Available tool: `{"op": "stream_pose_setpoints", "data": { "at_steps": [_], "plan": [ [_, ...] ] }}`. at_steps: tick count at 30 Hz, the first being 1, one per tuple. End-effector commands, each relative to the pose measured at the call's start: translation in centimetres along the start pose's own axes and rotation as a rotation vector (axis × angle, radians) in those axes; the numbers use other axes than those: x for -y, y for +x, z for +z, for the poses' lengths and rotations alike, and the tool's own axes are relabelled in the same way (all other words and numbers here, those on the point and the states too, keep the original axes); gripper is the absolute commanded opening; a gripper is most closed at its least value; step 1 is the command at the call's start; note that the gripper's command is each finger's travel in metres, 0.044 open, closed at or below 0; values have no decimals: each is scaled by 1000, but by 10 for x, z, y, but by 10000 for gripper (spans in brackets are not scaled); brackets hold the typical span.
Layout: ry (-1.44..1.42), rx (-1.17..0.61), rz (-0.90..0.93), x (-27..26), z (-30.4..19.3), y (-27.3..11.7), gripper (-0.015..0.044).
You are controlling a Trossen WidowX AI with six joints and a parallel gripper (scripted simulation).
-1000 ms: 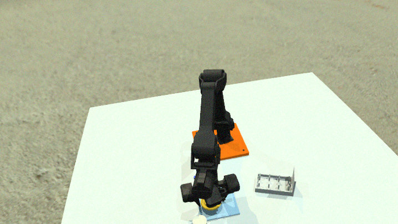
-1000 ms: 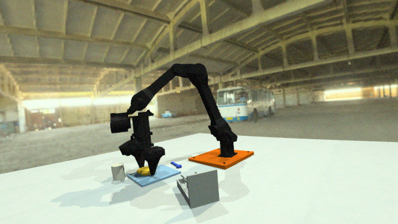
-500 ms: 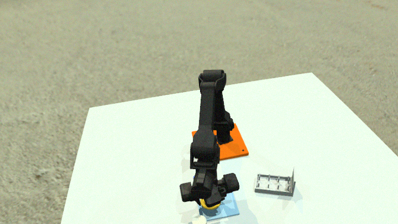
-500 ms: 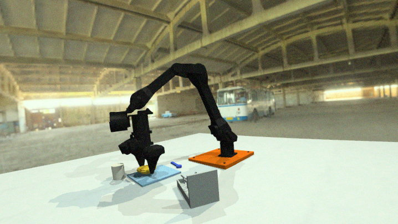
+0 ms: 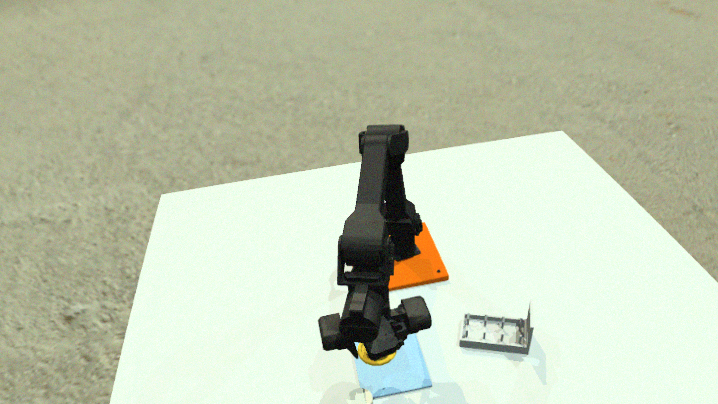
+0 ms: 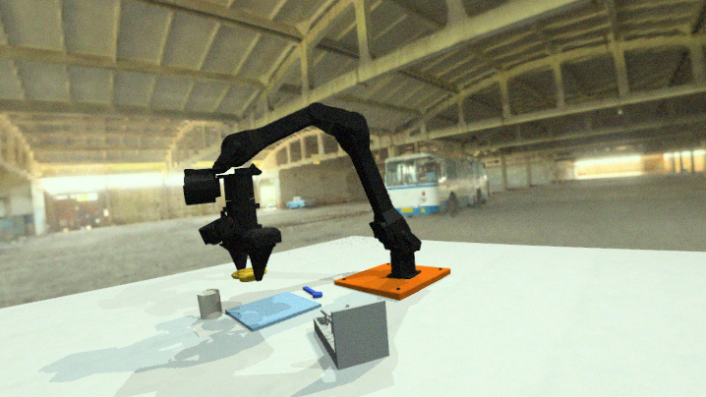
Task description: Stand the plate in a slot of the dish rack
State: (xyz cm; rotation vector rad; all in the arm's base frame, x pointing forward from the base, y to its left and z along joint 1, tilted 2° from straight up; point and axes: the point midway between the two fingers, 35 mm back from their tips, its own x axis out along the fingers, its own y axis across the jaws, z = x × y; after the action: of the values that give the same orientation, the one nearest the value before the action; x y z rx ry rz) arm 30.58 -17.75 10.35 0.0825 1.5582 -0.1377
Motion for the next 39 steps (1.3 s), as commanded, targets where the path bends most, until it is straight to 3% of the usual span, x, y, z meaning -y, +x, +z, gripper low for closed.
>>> {"op": "stream_pose_setpoints", "data": {
  "at_steps": [1, 30, 39],
  "plan": [
    [3, 17, -9, 1, 2, -20, 0],
    [7, 38, -16, -2, 3, -110, 0],
    [288, 17, 8, -115, -34, -112, 0]
  ]
}}
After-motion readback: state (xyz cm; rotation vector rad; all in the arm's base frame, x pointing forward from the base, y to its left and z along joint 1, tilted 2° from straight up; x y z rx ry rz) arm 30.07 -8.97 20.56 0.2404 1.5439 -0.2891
